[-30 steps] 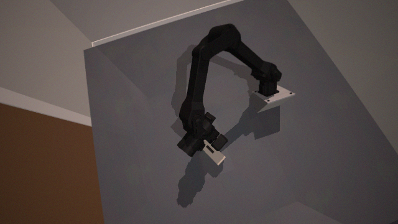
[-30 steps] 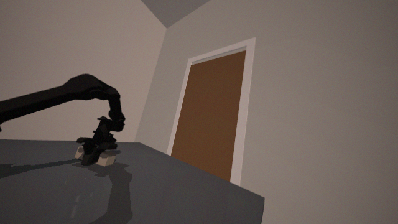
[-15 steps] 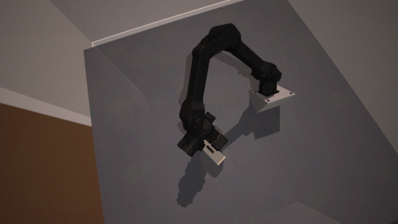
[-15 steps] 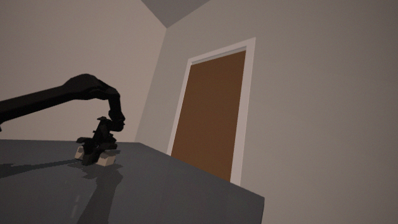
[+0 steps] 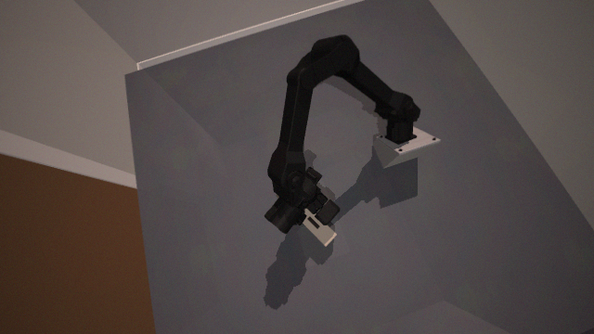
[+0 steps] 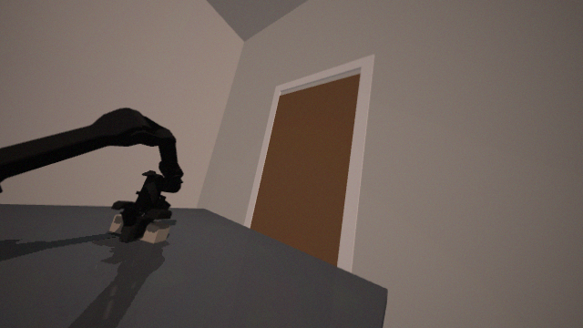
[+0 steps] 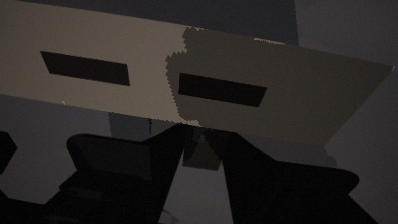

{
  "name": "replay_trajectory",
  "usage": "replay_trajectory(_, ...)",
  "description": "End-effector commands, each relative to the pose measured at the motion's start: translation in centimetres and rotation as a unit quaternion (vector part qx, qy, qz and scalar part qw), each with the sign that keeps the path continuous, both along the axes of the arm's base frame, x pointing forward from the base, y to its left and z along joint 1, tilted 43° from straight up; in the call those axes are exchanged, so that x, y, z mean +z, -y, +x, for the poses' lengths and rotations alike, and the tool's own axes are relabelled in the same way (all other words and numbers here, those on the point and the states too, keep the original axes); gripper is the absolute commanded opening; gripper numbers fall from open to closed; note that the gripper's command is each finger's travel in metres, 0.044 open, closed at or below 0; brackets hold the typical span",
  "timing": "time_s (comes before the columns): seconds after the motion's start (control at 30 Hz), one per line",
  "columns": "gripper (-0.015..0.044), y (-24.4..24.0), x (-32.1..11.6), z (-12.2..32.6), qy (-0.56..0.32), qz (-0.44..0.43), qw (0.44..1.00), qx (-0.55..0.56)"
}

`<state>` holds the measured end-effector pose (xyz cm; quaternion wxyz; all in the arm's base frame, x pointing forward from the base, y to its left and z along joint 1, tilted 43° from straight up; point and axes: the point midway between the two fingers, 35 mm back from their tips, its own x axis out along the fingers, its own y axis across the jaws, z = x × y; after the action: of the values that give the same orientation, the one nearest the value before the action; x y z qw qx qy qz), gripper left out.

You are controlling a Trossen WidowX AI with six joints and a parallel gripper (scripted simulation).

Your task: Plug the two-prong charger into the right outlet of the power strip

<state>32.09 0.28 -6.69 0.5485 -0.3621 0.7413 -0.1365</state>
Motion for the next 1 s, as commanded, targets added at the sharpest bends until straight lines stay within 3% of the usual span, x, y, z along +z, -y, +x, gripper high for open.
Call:
replay_trajectory(0.0,0.0,-0.27,0.02,0.62,0.013,0.003,1.0,0.002)
replay_trajectory(0.97,0.0,-0.37,0.09,0.82,0.013,0.003,1.0,0.002)
